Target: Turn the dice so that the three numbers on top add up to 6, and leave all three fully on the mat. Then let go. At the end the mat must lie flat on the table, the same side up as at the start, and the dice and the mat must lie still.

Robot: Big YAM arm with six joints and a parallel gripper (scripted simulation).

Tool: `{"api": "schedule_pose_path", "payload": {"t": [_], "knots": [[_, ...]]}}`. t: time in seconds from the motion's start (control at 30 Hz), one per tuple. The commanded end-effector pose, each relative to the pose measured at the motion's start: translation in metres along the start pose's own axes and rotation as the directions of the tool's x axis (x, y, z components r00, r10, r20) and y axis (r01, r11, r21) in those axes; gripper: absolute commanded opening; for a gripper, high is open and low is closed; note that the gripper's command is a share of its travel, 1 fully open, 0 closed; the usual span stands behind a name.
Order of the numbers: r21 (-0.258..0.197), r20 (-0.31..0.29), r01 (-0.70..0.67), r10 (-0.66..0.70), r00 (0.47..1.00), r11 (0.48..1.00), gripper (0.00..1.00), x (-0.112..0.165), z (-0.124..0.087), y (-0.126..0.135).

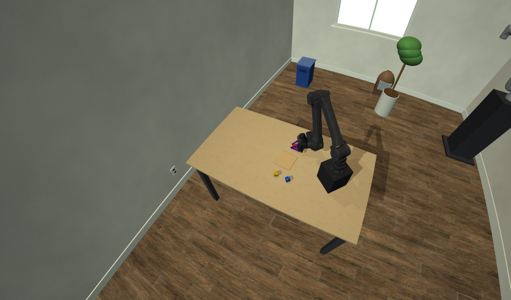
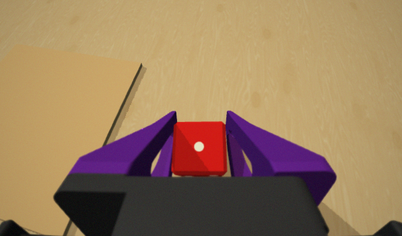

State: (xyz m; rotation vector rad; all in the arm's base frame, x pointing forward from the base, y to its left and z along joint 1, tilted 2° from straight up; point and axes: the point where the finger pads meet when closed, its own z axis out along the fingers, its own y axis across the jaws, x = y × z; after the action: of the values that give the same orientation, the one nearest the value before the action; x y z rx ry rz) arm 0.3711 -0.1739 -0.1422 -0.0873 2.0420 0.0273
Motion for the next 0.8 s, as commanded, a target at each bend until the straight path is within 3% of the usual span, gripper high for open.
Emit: {"api": "schedule_pose_path", "payload": {"t": [0.0, 0.2, 0.77], "knots": [[0.003, 0.022, 0.015, -0.015, 1.000, 1.000, 0.37, -0.0071, 0.0009, -0.0001], [0.002, 0.021, 0.014, -0.014, 1.000, 1.000, 0.45, -0.0068, 0.0008, 0.0000], [0.002, 0.021, 0.014, -0.014, 1.000, 1.000, 0.45, -0.0068, 0.0008, 0.0000]]}}
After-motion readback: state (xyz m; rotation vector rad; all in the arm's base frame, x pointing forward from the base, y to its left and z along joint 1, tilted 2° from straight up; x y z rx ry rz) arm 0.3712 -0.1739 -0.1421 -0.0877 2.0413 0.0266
